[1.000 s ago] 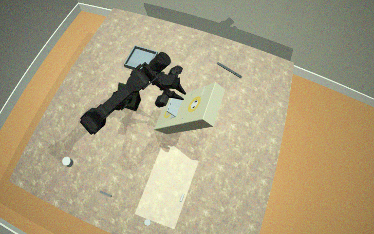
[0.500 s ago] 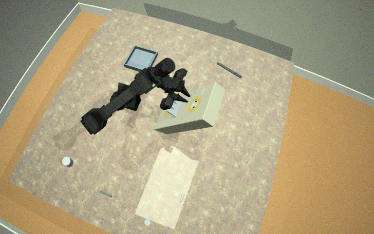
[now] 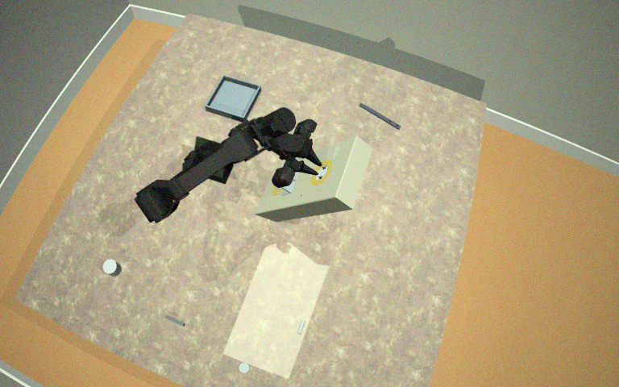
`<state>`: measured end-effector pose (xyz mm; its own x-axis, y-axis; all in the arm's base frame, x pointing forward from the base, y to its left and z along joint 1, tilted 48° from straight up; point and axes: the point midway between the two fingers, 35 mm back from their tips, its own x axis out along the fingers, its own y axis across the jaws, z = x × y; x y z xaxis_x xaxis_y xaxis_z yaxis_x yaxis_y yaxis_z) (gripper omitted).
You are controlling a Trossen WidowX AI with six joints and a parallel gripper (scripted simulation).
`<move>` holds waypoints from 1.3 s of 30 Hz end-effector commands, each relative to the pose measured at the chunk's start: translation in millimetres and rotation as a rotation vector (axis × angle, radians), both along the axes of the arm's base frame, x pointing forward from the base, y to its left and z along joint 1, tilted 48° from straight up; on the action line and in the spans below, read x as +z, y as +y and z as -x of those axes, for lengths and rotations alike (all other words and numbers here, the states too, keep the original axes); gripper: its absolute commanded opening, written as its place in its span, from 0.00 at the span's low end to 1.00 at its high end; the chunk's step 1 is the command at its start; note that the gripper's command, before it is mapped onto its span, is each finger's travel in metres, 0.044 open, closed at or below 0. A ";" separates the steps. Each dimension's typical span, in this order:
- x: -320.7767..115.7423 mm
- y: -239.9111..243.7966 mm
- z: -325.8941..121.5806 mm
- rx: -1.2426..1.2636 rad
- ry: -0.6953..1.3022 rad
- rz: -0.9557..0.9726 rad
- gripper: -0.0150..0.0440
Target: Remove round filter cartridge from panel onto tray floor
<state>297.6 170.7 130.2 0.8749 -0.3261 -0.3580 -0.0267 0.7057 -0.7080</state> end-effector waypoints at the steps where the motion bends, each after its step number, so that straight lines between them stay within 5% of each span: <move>1: -3.4 -3.9 -4.1 0.003 0.003 0.009 0.45; 39: -4.6 -4.4 -7.0 0.003 0.003 0.009 0.45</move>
